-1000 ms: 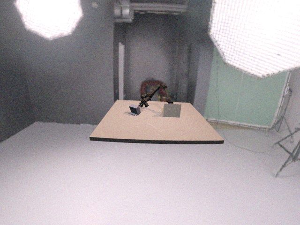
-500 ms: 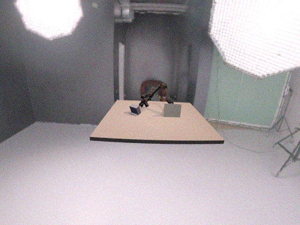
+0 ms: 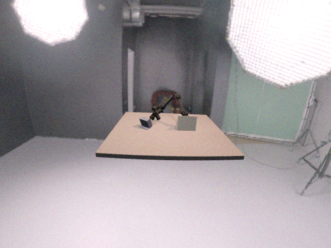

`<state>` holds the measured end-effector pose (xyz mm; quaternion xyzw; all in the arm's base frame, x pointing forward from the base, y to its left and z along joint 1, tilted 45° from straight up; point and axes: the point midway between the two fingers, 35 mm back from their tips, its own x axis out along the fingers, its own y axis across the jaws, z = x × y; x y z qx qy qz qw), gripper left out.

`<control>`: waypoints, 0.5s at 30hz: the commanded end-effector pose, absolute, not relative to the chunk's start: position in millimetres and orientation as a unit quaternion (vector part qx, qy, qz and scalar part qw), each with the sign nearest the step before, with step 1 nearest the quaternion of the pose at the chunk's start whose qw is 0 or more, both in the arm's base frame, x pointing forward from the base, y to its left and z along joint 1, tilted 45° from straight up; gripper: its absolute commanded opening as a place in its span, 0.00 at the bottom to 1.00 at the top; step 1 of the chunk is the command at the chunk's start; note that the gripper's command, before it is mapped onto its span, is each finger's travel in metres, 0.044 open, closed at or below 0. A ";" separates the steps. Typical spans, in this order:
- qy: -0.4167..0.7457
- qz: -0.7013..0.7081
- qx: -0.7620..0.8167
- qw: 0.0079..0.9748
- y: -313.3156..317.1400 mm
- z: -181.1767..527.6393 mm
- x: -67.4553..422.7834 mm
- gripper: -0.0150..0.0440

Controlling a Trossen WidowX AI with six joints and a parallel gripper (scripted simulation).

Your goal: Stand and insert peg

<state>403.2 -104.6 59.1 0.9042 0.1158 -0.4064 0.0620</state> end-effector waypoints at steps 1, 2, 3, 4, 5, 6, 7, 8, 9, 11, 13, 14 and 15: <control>0.113 -0.406 0.905 0.061 -105.4 58.9 405.2 0.25; 0.113 -0.406 0.905 0.061 -105.4 58.6 405.6 0.25; 0.113 -0.406 0.905 0.061 -105.4 58.4 405.9 0.25; 0.113 -0.406 0.905 0.061 -105.4 58.0 406.3 0.25; 0.113 -0.406 0.905 0.061 -105.3 57.6 406.7 0.25; 0.113 -0.406 0.905 0.061 -105.3 57.1 407.2 0.25; 0.113 -0.406 0.905 0.061 -105.2 56.7 407.7 0.25; 0.113 -0.406 0.905 0.061 -105.1 56.1 408.1 0.25; 0.113 -0.406 0.905 0.061 -105.0 55.6 408.6 0.25; 0.113 -0.406 0.905 0.061 -104.9 54.6 409.4 0.25; 0.113 -0.406 0.905 0.061 -104.7 53.5 410.3 0.25; 0.113 -0.406 0.905 0.061 -104.6 53.0 410.8 0.25; 0.113 -0.406 0.905 0.061 -104.5 52.5 411.2 0.25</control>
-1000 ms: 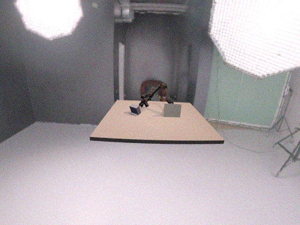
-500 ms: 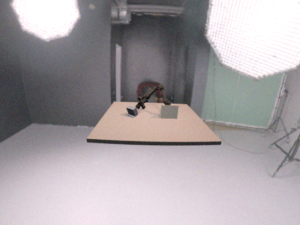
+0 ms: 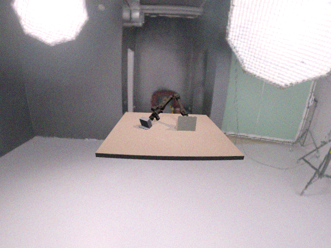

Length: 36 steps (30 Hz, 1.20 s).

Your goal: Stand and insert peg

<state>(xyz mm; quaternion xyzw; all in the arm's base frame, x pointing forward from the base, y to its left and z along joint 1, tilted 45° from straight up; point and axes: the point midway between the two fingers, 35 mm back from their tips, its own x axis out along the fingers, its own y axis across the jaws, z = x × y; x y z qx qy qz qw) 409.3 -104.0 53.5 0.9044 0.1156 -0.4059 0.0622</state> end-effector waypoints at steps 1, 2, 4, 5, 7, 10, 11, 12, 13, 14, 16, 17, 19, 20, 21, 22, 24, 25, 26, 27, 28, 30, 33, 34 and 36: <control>0.113 -0.406 0.905 0.061 -104.4 51.9 411.6 0.25; 0.113 -0.406 0.905 0.061 -104.3 51.4 412.0 0.25; 0.113 -0.406 0.905 0.061 -104.1 50.4 412.9 0.25; 0.113 -0.406 0.905 0.061 -104.0 49.8 413.4 0.25; 0.113 -0.406 0.905 0.061 -103.7 48.7 414.2 0.25; 0.113 -0.406 0.905 0.061 -103.4 47.2 415.5 0.25; 0.113 -0.406 0.905 0.061 -103.3 46.6 415.9 0.25; 0.113 -0.406 0.905 0.061 -103.2 46.1 416.3 0.25; 0.113 -0.406 0.905 0.061 -103.1 45.6 416.8 0.25; 0.113 -0.406 0.905 0.061 -103.0 45.1 417.2 0.25; 0.113 -0.406 0.905 0.061 -102.8 44.0 418.1 0.25; 0.113 -0.406 0.905 0.061 -102.7 43.5 418.6 0.25; 0.113 -0.406 0.905 0.061 -102.5 42.4 419.4 0.25; 0.113 -0.406 0.905 0.061 -102.4 42.0 419.8 0.25; 0.113 -0.406 0.905 0.061 -102.3 41.5 420.2 0.25; 0.113 -0.406 0.905 0.061 -102.2 41.2 420.5 0.25; 0.113 -0.406 0.905 0.061 -102.1 40.5 421.1 0.25; 0.113 -0.406 0.905 0.061 -102.0 40.2 421.5 0.25; 0.113 -0.406 0.905 0.061 -102.0 40.0 421.7 0.25; 0.113 -0.406 0.905 0.061 -101.9 39.7 421.9 0.25; 0.113 -0.406 0.905 0.061 -101.9 39.6 422.1 0.25; 0.113 -0.406 0.905 0.061 -101.8 39.3 422.4 0.25; 0.113 -0.406 0.905 0.061 -101.8 39.1 422.7 0.25; 0.116 -0.406 0.904 0.062 -101.1 38.8 421.6 0.25; 0.116 -0.406 0.904 0.062 -101.1 38.8 421.6 0.25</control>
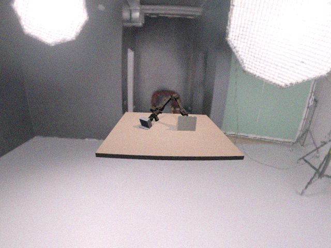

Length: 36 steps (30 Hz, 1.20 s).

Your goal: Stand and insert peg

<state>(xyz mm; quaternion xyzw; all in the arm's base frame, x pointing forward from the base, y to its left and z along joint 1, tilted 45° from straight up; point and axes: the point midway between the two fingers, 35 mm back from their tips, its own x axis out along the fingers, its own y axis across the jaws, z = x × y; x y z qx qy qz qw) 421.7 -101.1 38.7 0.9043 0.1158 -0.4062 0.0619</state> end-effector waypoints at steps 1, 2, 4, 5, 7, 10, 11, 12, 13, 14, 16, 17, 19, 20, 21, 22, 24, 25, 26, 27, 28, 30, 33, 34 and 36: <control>0.116 -0.406 0.904 0.062 -101.1 38.8 421.6 0.25; 0.116 -0.406 0.904 0.062 -101.1 38.8 421.6 0.25; 0.116 -0.406 0.904 0.062 -101.1 38.8 421.6 0.25; 0.116 -0.406 0.904 0.062 -101.1 38.8 421.6 0.25; 0.116 -0.406 0.904 0.062 -101.1 38.8 421.6 0.34; 0.116 -0.406 0.904 0.062 -101.1 38.8 421.6 0.48; 0.116 -0.406 0.904 0.062 -101.1 38.8 421.6 0.52; 0.116 -0.406 0.904 0.062 -101.1 38.8 421.6 0.57; 0.116 -0.406 0.904 0.062 -101.1 38.8 421.6 0.61; 0.116 -0.406 0.904 0.062 -101.1 38.8 421.6 0.65; 0.116 -0.406 0.904 0.062 -101.1 38.8 421.6 0.74; 0.116 -0.406 0.904 0.062 -101.1 38.8 421.6 0.79; 0.116 -0.406 0.904 0.062 -101.3 39.4 421.2 0.88; 0.116 -0.406 0.904 0.062 -101.5 40.0 420.8 0.92; 0.116 -0.406 0.904 0.062 -101.7 40.8 420.2 0.97; 0.116 -0.406 0.904 0.062 -102.0 41.8 419.5 1.00; 0.115 -0.406 0.904 0.062 -102.7 44.3 417.9 1.00; 0.115 -0.406 0.904 0.062 -103.1 45.5 417.1 1.00; 0.115 -0.406 0.904 0.062 -103.4 46.8 416.2 1.00; 0.115 -0.406 0.904 0.062 -103.8 48.0 415.4 1.00; 0.115 -0.406 0.904 0.062 -104.1 49.3 414.5 1.00; 0.115 -0.406 0.904 0.062 -104.8 51.8 412.8 1.00; 0.115 -0.406 0.904 0.062 -105.8 55.6 410.3 1.00; 0.115 -0.406 0.904 0.062 -106.2 56.9 409.4 1.00; 0.115 -0.407 0.904 0.062 -106.9 59.5 407.7 1.00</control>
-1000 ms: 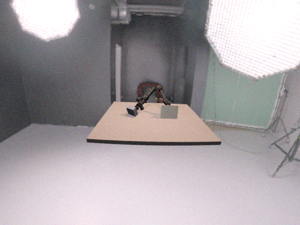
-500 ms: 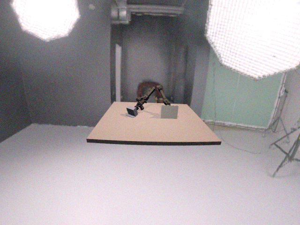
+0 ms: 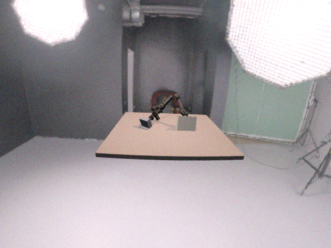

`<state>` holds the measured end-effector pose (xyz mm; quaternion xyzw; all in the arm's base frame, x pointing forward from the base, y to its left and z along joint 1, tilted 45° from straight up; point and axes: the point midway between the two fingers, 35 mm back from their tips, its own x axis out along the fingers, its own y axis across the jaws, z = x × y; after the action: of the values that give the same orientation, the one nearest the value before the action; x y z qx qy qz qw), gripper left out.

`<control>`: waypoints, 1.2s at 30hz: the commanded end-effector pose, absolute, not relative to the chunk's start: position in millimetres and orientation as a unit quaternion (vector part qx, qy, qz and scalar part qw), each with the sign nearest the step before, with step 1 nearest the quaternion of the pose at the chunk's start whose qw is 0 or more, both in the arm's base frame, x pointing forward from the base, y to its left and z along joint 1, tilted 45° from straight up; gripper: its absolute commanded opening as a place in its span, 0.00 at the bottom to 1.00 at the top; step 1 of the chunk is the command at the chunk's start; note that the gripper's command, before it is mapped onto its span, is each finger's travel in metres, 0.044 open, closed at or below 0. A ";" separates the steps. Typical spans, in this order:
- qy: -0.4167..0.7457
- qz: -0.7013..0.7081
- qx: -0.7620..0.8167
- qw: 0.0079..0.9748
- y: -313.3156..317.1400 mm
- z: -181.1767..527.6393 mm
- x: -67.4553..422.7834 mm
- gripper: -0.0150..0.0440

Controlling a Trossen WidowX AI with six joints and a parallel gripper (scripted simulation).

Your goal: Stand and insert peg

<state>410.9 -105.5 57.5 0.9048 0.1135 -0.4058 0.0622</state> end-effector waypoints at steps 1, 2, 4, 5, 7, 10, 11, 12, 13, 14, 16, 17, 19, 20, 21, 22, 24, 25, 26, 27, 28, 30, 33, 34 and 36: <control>0.114 -0.407 0.904 0.062 -107.2 60.8 406.8 1.00; 0.114 -0.407 0.904 0.062 -107.5 62.1 405.9 1.00; 0.114 -0.407 0.904 0.062 -108.2 64.6 404.1 1.00; 0.114 -0.407 0.904 0.062 -108.5 65.9 403.2 1.00; 0.114 -0.407 0.904 0.062 -109.2 68.5 401.4 1.00; 0.114 -0.407 0.904 0.062 -110.1 72.4 398.7 1.00; 0.114 -0.407 0.904 0.062 -110.5 73.6 397.8 1.00; 0.114 -0.407 0.904 0.062 -110.8 74.9 396.9 1.00; 0.113 -0.407 0.904 0.062 -111.1 76.2 396.0 1.00; 0.113 -0.407 0.904 0.062 -111.4 77.5 395.0 1.00; 0.113 -0.407 0.904 0.062 -112.0 80.1 393.2 1.00; 0.113 -0.407 0.904 0.062 -112.3 81.3 392.2 1.00; 0.113 -0.407 0.904 0.062 -112.9 83.9 390.4 1.00; 0.113 -0.407 0.904 0.062 -113.1 85.2 389.4 1.00; 0.113 -0.407 0.904 0.062 -113.4 86.4 388.5 1.00; 0.113 -0.407 0.904 0.062 -113.7 87.7 387.5 1.00; 0.113 -0.407 0.904 0.062 -114.2 90.3 385.6 1.00; 0.113 -0.407 0.904 0.062 -114.5 91.6 384.6 1.00; 0.112 -0.407 0.904 0.062 -114.8 92.8 383.7 1.00; 0.112 -0.407 0.905 0.062 -115.0 94.1 382.7 1.00; 0.112 -0.407 0.905 0.062 -115.3 95.4 381.7 1.00; 0.112 -0.407 0.905 0.062 -115.8 97.9 379.7 1.00; 0.112 -0.407 0.905 0.062 -116.4 101.7 376.7 1.00; 0.112 -0.407 0.905 0.062 -116.7 102.9 375.7 1.00; 0.112 -0.407 0.905 0.061 -117.0 105.5 373.6 1.00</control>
<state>376.2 -115.8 102.1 0.9043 0.1109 -0.4077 0.0609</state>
